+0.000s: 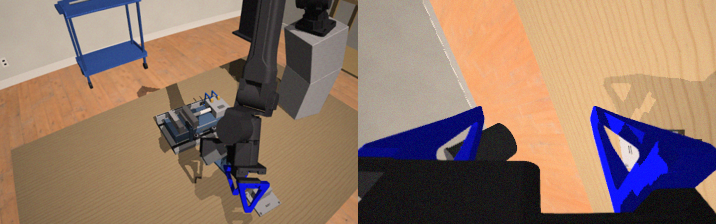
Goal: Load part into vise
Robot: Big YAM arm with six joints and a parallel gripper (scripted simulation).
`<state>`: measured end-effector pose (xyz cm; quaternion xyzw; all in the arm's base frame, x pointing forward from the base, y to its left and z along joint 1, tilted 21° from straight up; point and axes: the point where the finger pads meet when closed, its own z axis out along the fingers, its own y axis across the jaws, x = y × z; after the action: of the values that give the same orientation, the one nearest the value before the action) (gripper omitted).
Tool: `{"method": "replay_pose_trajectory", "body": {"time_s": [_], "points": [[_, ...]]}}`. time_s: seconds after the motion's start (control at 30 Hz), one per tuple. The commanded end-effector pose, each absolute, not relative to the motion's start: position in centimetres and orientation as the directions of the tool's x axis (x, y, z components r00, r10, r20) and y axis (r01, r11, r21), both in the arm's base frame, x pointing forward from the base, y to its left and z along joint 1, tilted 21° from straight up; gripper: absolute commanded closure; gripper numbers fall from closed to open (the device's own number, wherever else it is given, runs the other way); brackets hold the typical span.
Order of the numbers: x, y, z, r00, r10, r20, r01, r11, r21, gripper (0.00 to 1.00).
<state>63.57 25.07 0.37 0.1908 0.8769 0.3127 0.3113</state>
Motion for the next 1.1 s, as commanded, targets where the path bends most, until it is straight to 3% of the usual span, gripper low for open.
{"method": "replay_pose_trajectory", "body": {"time_s": [0.0,0.53,0.7,0.8,1.07], "points": [[62.2,26.5,1.6,-0.765,0.356,-0.537,0.001,0.834,0.551,0.00],[58.4,26.3,-0.2,-0.774,-0.105,-0.624,-0.268,0.948,0.173,0.00],[56.9,26.1,-0.8,-0.747,-0.288,-0.598,-0.382,0.924,0.032,0.00],[56.8,26.1,-0.8,-0.746,-0.295,-0.597,-0.386,0.922,0.027,0.00],[54.0,25.5,-1.5,-0.646,-0.596,-0.476,-0.587,0.787,-0.189,0.00]]}}
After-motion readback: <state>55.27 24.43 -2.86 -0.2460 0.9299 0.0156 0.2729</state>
